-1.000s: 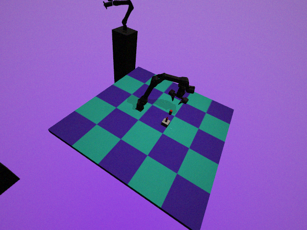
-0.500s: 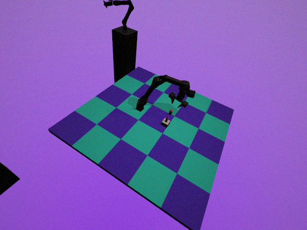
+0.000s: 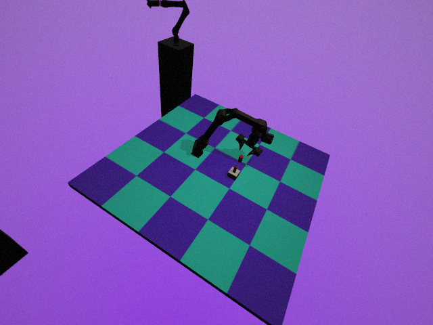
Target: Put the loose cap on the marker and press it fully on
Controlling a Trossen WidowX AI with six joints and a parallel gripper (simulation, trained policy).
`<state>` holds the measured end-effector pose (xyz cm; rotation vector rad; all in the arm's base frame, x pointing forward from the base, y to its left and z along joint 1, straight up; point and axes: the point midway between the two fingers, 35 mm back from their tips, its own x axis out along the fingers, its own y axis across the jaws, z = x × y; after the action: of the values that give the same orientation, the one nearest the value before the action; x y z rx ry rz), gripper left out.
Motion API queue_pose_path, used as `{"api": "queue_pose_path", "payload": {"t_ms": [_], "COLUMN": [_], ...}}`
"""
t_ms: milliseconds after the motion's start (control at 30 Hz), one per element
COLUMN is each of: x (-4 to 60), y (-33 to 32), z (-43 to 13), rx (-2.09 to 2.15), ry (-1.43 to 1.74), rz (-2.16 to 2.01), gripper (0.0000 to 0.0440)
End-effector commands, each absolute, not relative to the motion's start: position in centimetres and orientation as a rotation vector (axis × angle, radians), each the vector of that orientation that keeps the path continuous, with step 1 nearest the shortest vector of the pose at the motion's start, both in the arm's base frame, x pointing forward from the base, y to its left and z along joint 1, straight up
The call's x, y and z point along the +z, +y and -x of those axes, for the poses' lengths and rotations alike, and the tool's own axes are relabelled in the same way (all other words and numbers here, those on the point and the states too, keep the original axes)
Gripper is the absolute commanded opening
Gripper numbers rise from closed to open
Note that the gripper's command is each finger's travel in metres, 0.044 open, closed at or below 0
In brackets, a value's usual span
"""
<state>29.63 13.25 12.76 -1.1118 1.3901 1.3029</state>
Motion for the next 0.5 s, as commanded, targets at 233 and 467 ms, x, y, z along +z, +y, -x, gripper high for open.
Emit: {"api": "queue_pose_path", "payload": {"t_ms": [233,467], "x": [9.9,8.1], "y": [13.0,13.0], "z": [-29.0,-28.9], "rx": [1.360,1.392], "ry": [1.414,1.405], "rz": [1.117,1.135], "gripper": [0.0295,0.0280]}}
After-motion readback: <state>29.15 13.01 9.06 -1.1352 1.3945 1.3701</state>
